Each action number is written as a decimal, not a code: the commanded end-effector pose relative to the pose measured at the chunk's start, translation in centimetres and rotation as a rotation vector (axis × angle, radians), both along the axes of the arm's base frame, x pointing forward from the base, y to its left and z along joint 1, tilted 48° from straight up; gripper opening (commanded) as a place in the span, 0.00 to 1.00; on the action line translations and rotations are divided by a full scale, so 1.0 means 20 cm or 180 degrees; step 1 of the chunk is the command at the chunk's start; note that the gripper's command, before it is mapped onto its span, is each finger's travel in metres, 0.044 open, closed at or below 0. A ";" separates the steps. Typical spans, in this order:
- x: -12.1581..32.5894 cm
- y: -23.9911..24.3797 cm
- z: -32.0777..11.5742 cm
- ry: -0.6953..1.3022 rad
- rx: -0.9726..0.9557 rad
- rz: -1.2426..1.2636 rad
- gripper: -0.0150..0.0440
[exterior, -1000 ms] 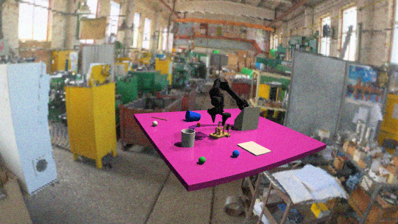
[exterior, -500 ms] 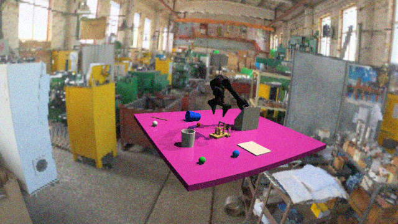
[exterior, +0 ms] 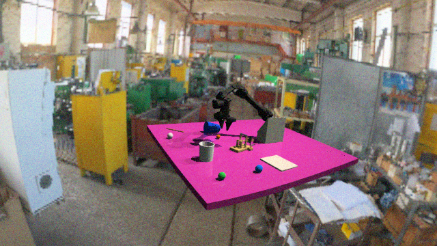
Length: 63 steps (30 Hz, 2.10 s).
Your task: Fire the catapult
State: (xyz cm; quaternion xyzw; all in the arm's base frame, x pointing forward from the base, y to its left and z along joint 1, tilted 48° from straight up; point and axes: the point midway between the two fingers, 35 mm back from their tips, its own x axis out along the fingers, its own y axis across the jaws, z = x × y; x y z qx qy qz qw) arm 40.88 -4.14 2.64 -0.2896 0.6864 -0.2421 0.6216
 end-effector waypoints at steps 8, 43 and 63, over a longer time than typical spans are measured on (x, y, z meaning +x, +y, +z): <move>-0.15 -0.57 0.31 -0.0321 -0.0227 -0.0286 0.76; -0.16 -0.76 0.14 -0.0320 -0.0235 -0.0286 0.76; -0.16 -0.76 0.14 -0.0320 -0.0230 -0.0289 0.31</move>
